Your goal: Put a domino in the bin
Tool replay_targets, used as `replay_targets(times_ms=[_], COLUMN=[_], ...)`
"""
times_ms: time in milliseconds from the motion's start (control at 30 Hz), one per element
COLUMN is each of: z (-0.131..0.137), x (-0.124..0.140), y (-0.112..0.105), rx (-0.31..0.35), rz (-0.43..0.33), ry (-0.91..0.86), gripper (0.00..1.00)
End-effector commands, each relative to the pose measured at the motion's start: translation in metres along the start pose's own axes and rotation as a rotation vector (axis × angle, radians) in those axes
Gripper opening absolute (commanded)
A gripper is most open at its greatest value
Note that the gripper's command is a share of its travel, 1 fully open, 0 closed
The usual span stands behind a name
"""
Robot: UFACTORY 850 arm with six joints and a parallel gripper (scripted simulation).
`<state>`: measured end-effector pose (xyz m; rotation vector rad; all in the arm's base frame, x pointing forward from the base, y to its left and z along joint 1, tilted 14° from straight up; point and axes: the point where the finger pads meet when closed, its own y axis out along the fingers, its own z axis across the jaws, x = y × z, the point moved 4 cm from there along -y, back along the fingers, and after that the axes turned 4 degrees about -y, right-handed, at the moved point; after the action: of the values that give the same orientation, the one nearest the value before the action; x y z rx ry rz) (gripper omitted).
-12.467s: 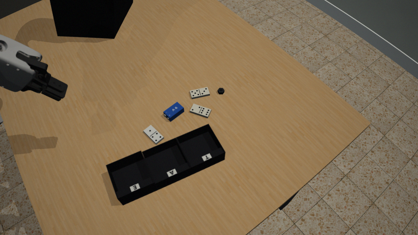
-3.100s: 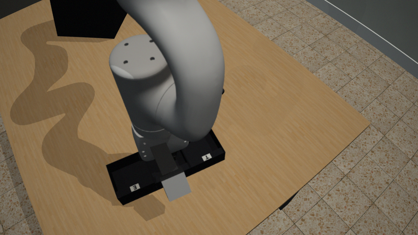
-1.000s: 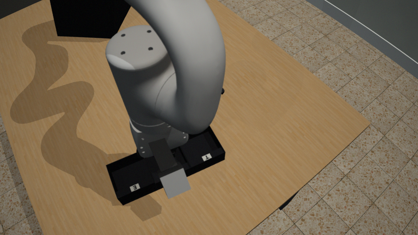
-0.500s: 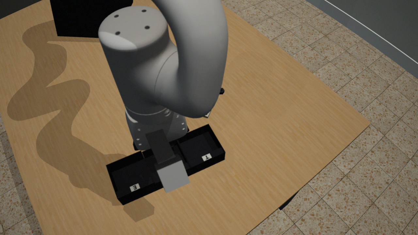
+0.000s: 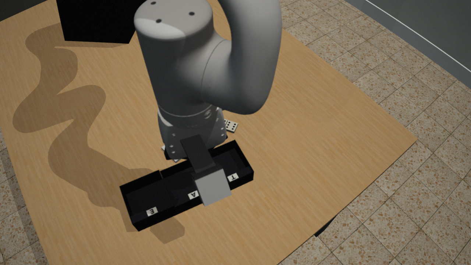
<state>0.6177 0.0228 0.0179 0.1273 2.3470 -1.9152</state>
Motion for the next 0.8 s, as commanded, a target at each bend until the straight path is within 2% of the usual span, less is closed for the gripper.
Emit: replay_targets(times_ms=[0, 300, 567, 767], z=[-0.012, -0.056, -0.056, -0.056], x=[-0.001, -0.002, -0.002, -0.002], y=[-0.001, -0.001, -0.001, 0.015], rx=[0.001, 0.001, 0.001, 0.001], rz=[0.001, 0.001, 0.001, 0.001], ry=[0.000, 0.000, 0.000, 0.000], gripper=[0.07, 0.07, 0.07, 0.07])
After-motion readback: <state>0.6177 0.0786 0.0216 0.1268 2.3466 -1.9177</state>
